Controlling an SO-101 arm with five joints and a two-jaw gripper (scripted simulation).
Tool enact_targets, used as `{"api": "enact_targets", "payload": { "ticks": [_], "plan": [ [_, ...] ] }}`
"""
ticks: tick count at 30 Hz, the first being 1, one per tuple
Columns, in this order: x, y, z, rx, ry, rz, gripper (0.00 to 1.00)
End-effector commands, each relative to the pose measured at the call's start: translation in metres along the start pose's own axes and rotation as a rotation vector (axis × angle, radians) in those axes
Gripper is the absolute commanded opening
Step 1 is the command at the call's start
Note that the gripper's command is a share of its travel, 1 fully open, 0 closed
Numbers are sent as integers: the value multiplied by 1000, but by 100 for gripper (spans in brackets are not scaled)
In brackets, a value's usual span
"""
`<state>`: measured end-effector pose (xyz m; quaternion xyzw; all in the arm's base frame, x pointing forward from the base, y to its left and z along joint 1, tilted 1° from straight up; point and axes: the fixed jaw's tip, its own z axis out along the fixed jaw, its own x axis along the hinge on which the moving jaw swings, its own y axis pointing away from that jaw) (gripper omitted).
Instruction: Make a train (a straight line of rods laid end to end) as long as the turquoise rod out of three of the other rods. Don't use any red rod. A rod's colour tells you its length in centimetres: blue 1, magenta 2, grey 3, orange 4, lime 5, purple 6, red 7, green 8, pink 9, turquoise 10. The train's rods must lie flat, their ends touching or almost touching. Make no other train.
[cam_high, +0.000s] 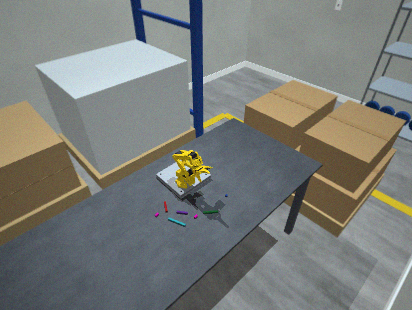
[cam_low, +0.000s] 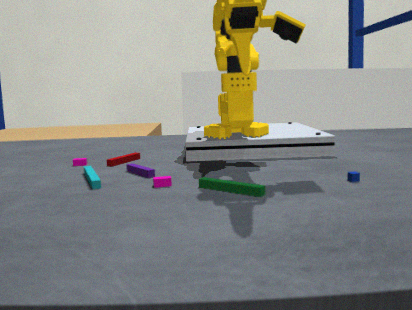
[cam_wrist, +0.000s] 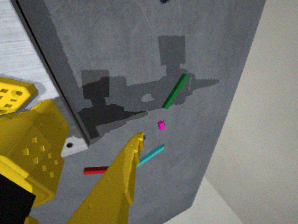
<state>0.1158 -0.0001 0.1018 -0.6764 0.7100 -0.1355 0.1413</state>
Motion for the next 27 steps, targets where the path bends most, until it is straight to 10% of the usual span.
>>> {"api": "enact_targets", "payload": {
  "ticks": [1, 27],
  "plan": [
    [1, 3, 3, -19, 2, -5, 100],
    [5, 3, 3, -18, 15, 27, 100]
  ]
}}
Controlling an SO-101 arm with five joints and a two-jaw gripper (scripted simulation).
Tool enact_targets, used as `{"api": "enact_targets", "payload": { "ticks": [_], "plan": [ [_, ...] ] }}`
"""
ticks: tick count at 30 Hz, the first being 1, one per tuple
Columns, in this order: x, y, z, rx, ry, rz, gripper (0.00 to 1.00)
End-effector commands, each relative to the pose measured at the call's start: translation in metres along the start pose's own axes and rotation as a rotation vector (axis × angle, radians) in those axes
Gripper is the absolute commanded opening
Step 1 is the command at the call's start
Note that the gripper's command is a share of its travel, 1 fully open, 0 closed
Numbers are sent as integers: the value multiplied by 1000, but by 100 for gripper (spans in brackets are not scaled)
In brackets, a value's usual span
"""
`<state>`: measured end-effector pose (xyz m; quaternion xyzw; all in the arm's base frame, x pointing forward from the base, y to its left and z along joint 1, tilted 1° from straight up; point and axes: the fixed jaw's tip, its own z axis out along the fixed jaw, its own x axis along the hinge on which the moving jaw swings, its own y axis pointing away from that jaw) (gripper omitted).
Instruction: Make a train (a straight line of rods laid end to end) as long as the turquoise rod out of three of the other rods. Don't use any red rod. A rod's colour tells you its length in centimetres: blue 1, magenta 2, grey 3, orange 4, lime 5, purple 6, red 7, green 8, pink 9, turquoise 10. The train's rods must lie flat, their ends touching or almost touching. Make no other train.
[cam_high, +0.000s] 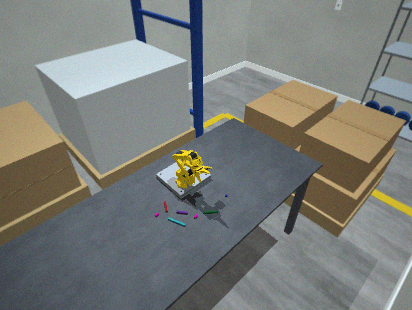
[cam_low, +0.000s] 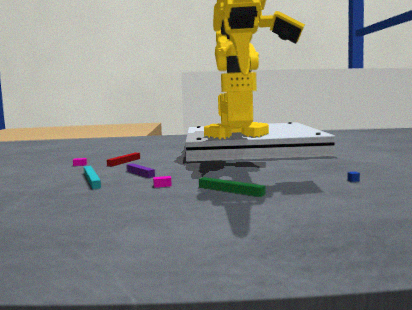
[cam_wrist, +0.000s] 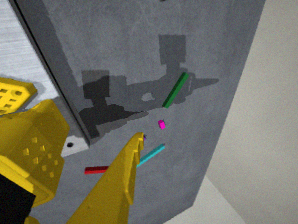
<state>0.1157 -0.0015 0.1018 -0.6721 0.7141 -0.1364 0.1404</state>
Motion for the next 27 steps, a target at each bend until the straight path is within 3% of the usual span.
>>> {"api": "enact_targets", "payload": {
  "ticks": [1, 6, 18, 27],
  "plan": [
    [6, 3, 3, -18, 17, 32, 100],
    [14, 3, 2, -17, 45, 100, 100],
    [58, 14, -3, -10, 195, 472, 100],
    [65, 18, -5, -9, 222, 540, 100]
  ]
}}
